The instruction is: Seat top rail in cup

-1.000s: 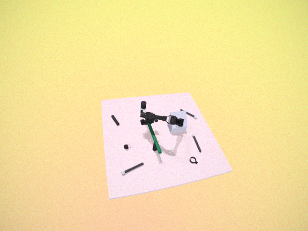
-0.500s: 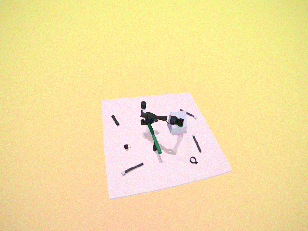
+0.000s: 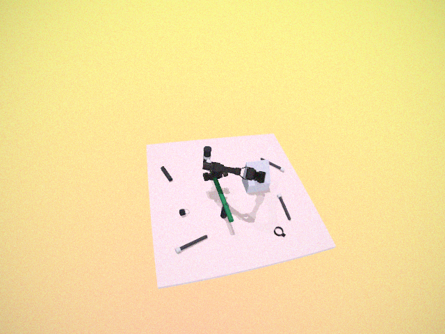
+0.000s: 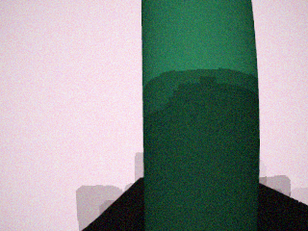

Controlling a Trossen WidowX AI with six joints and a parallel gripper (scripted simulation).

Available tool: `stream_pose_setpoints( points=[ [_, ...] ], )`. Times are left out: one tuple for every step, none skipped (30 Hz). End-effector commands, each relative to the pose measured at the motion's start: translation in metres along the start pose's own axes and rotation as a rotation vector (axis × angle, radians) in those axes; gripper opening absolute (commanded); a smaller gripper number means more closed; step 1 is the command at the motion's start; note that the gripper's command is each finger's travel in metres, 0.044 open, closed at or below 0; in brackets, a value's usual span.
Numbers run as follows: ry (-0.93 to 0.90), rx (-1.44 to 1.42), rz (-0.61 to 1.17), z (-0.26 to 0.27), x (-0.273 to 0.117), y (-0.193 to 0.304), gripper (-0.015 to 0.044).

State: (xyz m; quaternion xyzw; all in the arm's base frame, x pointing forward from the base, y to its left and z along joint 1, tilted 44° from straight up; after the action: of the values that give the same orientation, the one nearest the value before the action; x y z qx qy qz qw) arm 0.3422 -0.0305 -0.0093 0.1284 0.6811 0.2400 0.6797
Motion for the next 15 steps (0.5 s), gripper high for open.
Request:
stream_pose_setpoints(
  points=[
    [-0.004, -0.001, -0.011, 0.0005, -0.0041, -0.0032, 0.0000],
    [-0.004, -0.001, -0.011, 0.0005, -0.0042, -0.0034, 0.0000],
    [-0.004, -0.001, -0.011, 0.0005, -0.0044, -0.0035, 0.0000],
    [-0.004, -0.001, -0.011, 0.0005, -0.0045, -0.0037, 0.0000],
    [-0.004, -0.001, -0.012, 0.0005, -0.0047, -0.0038, 0.0000],
    [-0.004, -0.001, -0.012, 0.0005, -0.0048, -0.0039, 0.0000],
    [-0.004, -0.001, -0.012, 0.0005, -0.0050, -0.0041, 0.0000],
    [-0.004, -0.001, -0.012, 0.0005, -0.0051, -0.0042, 0.0000],
    [-0.004, -0.001, -0.012, 0.0005, -0.0053, -0.0044, 0.0000],
    [-0.004, -0.001, -0.012, 0.0005, -0.0054, -0.0045, 0.0000],
    [-0.004, -0.001, -0.013, 0.0005, -0.0056, -0.0047, 0.0000],
    [-0.004, -0.001, -0.013, 0.0006, -0.0057, -0.0048, 0.0000],
    [-0.004, -0.001, -0.013, 0.0006, -0.0059, -0.0050, 0.0000],
    [-0.004, -0.001, -0.013, 0.0006, -0.0060, -0.0051, 0.0000],
    [-0.004, -0.001, -0.013, 0.0006, -0.0061, -0.0053, 0.0000]
  ],
)
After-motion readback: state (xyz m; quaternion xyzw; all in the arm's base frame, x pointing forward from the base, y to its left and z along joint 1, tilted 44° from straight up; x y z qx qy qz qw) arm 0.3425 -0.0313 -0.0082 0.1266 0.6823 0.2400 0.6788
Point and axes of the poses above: the point midway between the two fingers, 35 mm back from their tips, its own x axis out along the fingers, its own z axis across the jaws, y = z × x, the point moved 4 cm from there along -x, back along the fingers
